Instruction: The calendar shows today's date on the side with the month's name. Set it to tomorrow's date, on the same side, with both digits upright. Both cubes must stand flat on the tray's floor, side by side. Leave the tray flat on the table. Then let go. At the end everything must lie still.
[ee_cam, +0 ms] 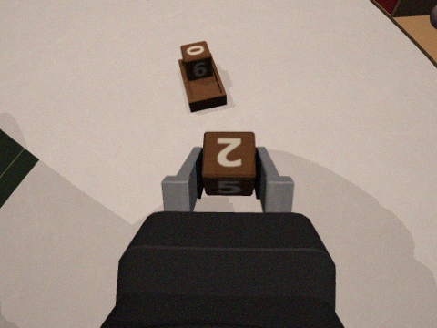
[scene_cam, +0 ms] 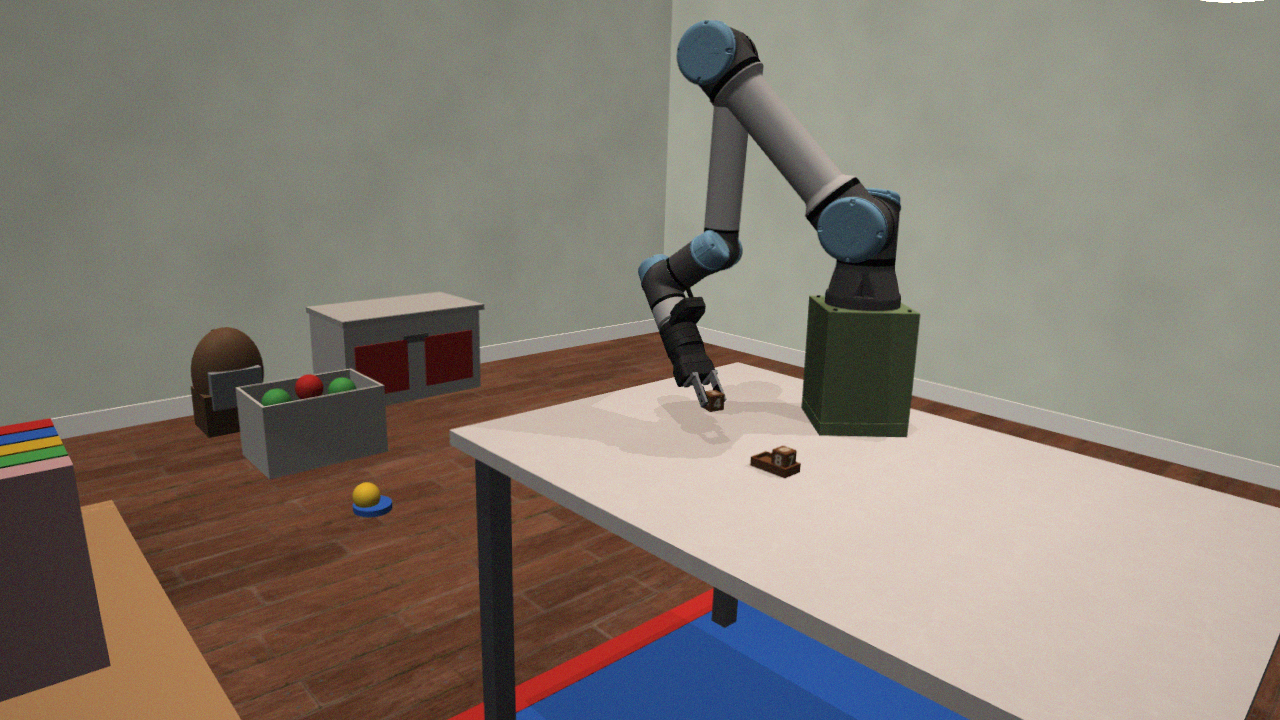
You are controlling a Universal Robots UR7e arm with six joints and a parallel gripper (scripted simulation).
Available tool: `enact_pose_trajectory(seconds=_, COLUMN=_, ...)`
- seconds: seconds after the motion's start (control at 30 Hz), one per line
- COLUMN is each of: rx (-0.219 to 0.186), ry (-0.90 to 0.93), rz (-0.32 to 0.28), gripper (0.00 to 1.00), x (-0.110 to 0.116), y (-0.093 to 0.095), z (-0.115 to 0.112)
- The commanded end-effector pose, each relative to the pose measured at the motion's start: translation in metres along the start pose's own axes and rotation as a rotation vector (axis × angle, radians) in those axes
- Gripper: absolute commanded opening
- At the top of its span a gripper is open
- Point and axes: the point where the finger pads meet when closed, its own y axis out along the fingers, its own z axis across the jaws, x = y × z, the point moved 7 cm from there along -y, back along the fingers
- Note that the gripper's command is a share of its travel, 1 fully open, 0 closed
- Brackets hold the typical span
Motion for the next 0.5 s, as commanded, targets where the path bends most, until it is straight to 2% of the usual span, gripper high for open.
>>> enact_pose_trajectory(seconds=0.0, rx=-0.001, ry=-0.003, rz=0.008, gripper=0.6, x=0.0007, y=-0.0006, z=0.0009)
enact_pose_trajectory(seconds=0.47, rx=-0.001, ry=-0.003, rz=0.008, gripper=0.6, x=0.0017, y=0.0006, z=0.0008)
